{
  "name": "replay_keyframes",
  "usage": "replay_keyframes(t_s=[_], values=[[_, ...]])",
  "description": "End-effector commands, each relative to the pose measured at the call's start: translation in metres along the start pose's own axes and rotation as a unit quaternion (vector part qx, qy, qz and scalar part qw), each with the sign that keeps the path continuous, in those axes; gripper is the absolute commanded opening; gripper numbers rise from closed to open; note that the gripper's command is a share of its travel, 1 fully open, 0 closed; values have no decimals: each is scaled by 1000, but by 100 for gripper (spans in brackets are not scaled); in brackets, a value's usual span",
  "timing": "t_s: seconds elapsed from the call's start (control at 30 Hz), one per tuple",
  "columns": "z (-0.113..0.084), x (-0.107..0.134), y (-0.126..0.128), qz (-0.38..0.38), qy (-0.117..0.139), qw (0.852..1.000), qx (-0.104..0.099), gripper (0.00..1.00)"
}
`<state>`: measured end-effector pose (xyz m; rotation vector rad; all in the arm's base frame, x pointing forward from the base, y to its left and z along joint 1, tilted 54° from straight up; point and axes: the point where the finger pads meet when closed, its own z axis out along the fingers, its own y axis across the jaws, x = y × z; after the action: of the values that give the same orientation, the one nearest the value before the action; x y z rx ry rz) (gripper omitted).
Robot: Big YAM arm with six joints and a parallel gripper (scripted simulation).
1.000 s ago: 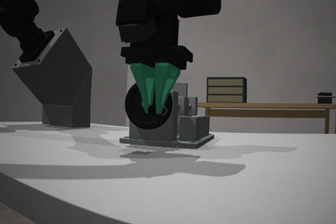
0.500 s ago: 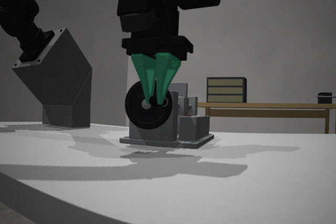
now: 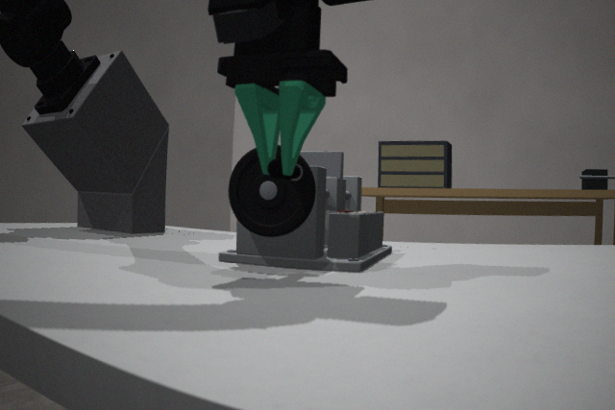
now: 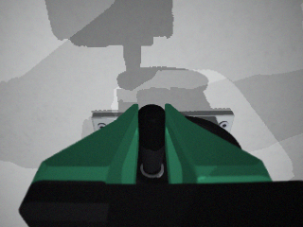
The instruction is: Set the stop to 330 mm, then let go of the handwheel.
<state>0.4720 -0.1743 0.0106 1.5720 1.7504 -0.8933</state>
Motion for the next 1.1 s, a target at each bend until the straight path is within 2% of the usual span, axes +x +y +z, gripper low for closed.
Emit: replay_keyframes(t_s=[0.0, 0.33, 0.43, 0.5, 0.6, 1.07], values=[[-29, 4, 6, 0, 0, 1000, -24, 6], [-24, 3, 9, -2, -1, 1000, -31, 6], [-10, 6, 4, -4, 0, 1000, -20, 6], [-10, 6, 4, -4, 0, 1000, -20, 6], [5, 2, -3, 0, 2, 1000, -6, 6], [3, 4, -2, -2, 1, 1000, -8, 6]])
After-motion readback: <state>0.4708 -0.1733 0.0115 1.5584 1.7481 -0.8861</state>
